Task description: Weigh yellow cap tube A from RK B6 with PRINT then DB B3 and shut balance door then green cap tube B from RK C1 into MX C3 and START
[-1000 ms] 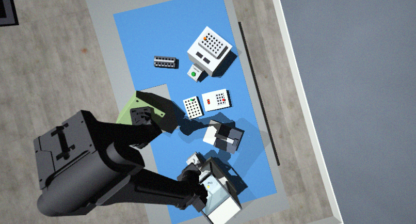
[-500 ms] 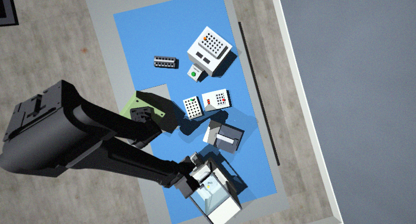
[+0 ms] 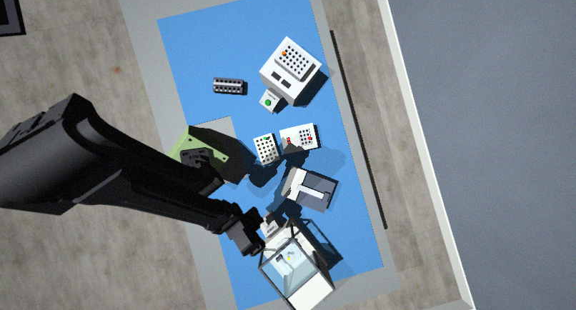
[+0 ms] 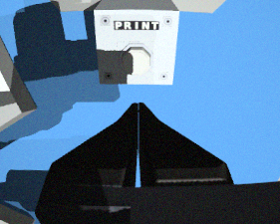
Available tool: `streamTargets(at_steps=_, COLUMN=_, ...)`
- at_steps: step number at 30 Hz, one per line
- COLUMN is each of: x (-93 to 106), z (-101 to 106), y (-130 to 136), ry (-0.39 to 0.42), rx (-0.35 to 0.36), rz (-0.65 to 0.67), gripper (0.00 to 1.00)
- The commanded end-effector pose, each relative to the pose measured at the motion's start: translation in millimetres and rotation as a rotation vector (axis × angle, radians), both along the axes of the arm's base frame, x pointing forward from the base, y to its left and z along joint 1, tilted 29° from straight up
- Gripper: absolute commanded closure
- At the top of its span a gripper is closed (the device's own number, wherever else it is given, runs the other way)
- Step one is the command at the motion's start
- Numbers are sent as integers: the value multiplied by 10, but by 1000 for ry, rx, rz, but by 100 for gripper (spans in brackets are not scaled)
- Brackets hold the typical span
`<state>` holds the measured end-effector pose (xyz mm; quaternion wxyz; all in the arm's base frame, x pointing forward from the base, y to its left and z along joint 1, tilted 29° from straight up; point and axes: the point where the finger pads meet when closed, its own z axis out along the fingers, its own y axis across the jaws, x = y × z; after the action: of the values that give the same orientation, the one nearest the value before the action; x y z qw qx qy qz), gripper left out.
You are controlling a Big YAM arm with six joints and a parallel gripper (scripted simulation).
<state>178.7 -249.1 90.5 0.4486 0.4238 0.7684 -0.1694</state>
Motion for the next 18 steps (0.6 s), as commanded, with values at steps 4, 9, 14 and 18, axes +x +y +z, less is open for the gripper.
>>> streamTargets(at_steps=4, x=-8, z=-11, y=85, ry=-22, rx=-5, rz=0, gripper=100)
streamTargets(at_steps=9, x=-4, z=74, y=23, ry=-25, rx=-26, rz=-4, gripper=100)
streamTargets(at_steps=14, x=-4, z=74, y=23, ry=-25, rx=-26, rz=-4, gripper=100)
streamTargets(at_steps=18, x=-4, z=74, y=23, ry=-25, rx=-26, rz=-4, gripper=100)
